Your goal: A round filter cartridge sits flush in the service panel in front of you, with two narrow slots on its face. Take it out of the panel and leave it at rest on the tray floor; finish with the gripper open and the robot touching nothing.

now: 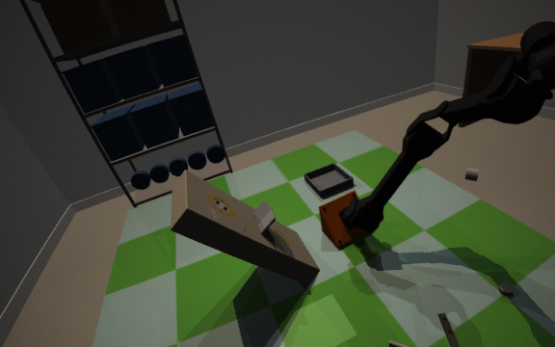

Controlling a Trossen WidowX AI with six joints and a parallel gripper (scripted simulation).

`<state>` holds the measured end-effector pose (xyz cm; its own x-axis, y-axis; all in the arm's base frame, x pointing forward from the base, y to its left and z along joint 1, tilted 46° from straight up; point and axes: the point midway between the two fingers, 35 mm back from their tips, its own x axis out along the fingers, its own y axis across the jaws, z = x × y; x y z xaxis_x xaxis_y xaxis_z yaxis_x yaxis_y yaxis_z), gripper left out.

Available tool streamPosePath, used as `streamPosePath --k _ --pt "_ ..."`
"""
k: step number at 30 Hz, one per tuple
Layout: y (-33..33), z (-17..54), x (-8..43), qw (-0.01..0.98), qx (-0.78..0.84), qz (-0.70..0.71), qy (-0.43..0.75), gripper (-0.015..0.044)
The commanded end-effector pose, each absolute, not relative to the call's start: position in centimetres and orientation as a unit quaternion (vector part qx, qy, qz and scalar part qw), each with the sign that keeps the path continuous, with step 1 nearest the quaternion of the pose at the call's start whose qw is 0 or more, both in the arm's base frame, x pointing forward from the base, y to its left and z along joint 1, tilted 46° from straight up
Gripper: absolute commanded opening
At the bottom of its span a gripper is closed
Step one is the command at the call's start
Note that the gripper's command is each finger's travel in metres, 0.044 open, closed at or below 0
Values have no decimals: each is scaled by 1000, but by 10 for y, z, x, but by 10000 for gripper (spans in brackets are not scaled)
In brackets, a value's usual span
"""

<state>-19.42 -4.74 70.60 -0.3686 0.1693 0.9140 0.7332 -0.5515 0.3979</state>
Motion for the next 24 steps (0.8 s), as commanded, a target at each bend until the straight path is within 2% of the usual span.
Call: streamPosePath --k 1,12,18,24 --pt "-9 717 -148 199 -583 -651 -444 89" --pt "68 707 7 214 -739 -451 -453 89" --pt "78 692 63 242 -779 -374 -440 89" --pt "70 662 148 301 -828 -275 -385 89"
